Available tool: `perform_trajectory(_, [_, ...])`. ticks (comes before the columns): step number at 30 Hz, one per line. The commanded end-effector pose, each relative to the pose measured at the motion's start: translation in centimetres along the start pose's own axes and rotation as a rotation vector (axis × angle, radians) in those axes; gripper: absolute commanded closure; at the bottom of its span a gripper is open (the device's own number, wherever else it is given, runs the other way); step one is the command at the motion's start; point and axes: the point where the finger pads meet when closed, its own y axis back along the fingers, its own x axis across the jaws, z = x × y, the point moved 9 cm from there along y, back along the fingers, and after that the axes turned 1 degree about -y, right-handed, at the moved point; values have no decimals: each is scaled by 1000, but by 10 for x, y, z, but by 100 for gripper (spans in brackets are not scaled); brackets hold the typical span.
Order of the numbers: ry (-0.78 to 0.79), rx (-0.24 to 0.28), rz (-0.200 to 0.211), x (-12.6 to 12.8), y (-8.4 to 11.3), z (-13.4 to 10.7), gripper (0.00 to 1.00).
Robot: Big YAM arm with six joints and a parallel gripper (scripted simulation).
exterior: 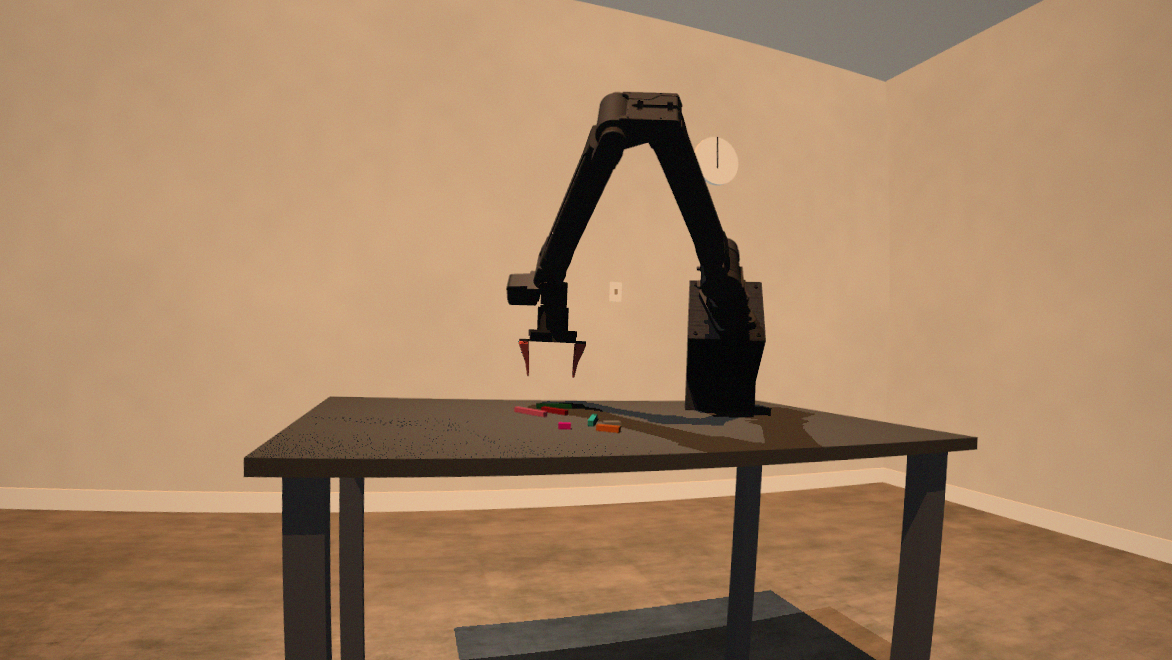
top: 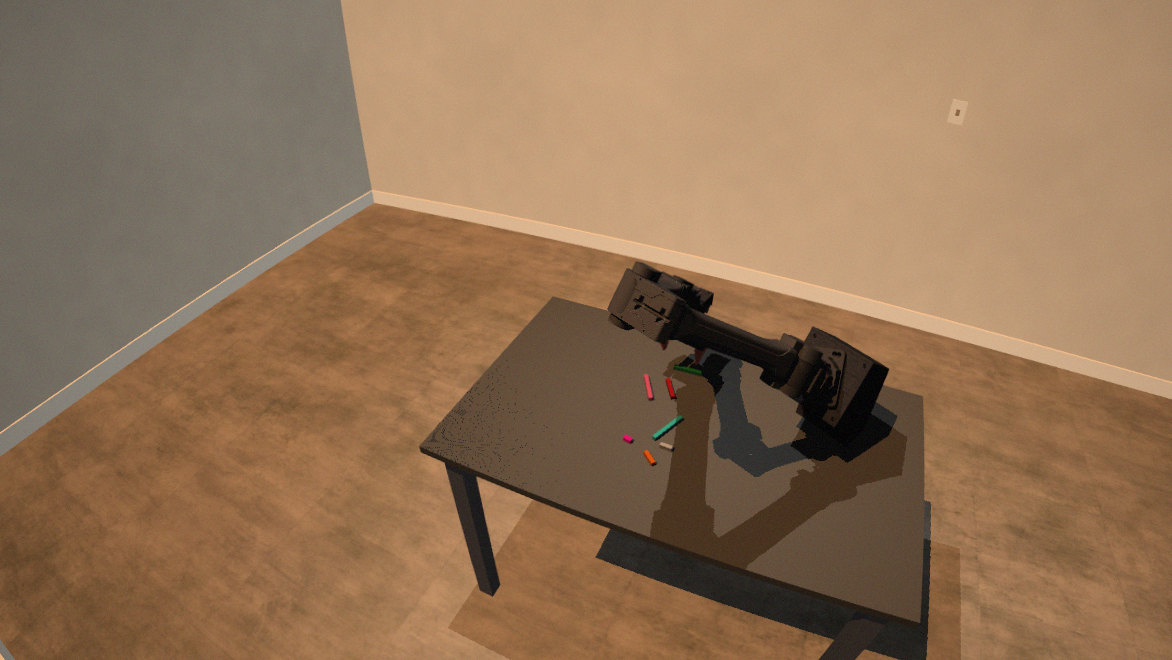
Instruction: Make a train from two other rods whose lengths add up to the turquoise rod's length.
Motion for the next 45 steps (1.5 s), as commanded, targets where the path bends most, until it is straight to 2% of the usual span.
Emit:
perform_trajectory(1, [139,-2,22,8,8,18,0])
perform_trajectory(6, [209,-2,23,5,7,26,0])
perform_trajectory(8, [223,5,5,4,0,21,0])
perform_trajectory(11, [235,2,9,7,2,17,0])
perform_trajectory(45, [237,1,11,7,2,17,0])
